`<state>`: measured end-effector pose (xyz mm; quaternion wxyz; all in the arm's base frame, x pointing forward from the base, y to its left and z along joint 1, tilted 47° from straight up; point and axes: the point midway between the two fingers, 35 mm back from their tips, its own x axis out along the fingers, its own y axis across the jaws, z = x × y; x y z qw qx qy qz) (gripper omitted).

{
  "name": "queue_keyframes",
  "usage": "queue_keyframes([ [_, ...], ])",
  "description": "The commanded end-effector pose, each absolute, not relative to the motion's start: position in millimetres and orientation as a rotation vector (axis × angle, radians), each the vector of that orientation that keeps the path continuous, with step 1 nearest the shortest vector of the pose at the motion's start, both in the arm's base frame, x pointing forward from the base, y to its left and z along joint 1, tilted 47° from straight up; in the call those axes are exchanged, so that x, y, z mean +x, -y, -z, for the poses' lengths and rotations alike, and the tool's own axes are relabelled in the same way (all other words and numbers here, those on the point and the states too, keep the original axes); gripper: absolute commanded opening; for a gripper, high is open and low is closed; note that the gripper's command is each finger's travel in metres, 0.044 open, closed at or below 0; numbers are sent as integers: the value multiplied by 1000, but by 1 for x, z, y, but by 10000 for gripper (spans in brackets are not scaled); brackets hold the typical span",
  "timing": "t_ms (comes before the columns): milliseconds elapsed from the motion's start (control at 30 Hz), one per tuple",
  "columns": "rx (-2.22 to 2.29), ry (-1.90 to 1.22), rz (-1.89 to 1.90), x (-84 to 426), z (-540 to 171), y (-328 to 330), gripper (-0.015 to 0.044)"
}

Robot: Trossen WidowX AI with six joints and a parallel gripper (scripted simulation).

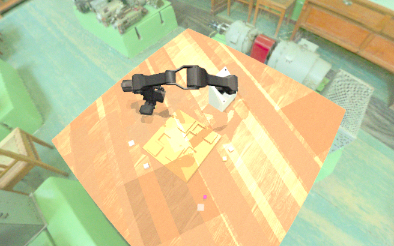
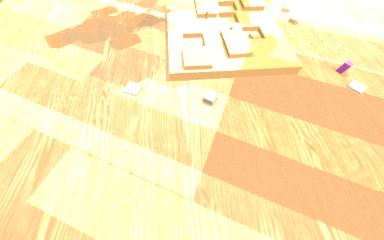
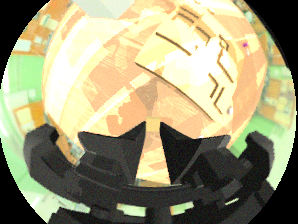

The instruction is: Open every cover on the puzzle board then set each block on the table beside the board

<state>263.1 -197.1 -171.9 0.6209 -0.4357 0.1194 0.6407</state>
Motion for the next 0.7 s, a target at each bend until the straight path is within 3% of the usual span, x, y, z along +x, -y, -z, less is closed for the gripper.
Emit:
queue_keyframes([
  [0,-992,-275,-1468,264,178,192,80],
  [667,-991,-274,-1467,269,201,168,80],
])
